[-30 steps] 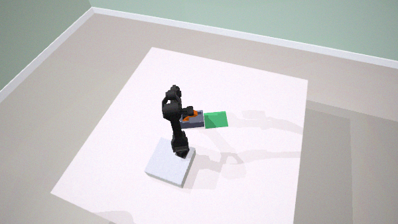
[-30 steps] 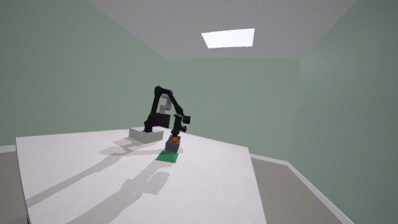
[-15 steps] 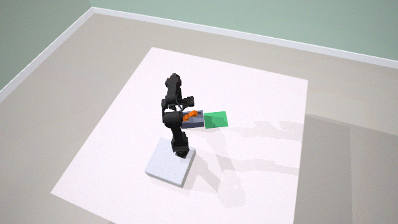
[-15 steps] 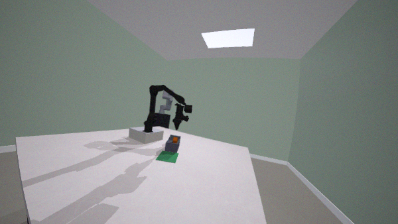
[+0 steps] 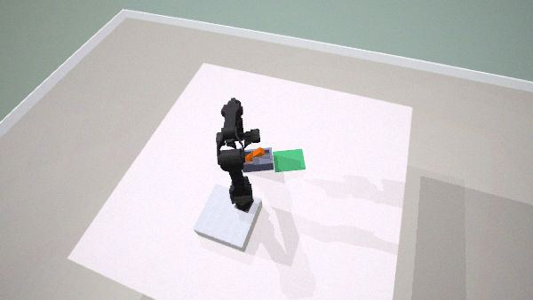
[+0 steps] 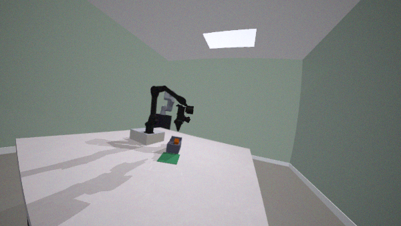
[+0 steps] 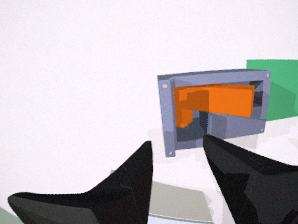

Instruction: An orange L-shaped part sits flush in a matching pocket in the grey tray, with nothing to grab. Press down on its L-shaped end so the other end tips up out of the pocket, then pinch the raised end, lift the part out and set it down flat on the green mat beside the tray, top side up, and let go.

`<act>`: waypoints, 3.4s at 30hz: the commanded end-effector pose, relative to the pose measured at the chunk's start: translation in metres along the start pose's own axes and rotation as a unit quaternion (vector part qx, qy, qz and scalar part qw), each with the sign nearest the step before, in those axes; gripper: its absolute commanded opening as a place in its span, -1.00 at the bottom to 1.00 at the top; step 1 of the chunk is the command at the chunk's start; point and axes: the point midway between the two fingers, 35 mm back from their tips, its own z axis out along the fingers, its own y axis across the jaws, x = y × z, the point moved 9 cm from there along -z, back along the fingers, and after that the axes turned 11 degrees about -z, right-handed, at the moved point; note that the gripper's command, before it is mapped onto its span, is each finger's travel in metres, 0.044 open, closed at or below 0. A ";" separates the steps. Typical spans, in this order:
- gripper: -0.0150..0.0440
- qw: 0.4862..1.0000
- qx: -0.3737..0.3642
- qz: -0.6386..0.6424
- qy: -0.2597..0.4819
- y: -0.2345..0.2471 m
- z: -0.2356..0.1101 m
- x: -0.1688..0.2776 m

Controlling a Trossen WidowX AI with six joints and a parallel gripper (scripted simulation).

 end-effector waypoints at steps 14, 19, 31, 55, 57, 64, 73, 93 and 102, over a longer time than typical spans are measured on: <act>0.46 0.971 0.002 0.239 0.000 -0.023 -0.001 -0.001; 0.46 0.864 0.004 0.504 0.000 -0.051 -0.003 0.000; 0.46 0.708 0.006 0.706 -0.001 -0.076 -0.004 0.004; 0.46 0.708 0.006 0.706 -0.001 -0.077 0.042 0.004; 0.46 0.708 0.006 0.706 -0.001 -0.077 0.045 0.004; 0.46 0.708 0.006 0.706 -0.001 -0.077 0.057 0.004; 0.46 0.708 0.006 0.706 -0.001 -0.076 0.071 0.005; -0.21 0.710 0.004 0.705 -0.001 -0.077 0.072 0.004; -0.49 0.710 0.004 0.705 -0.001 -0.077 0.071 0.004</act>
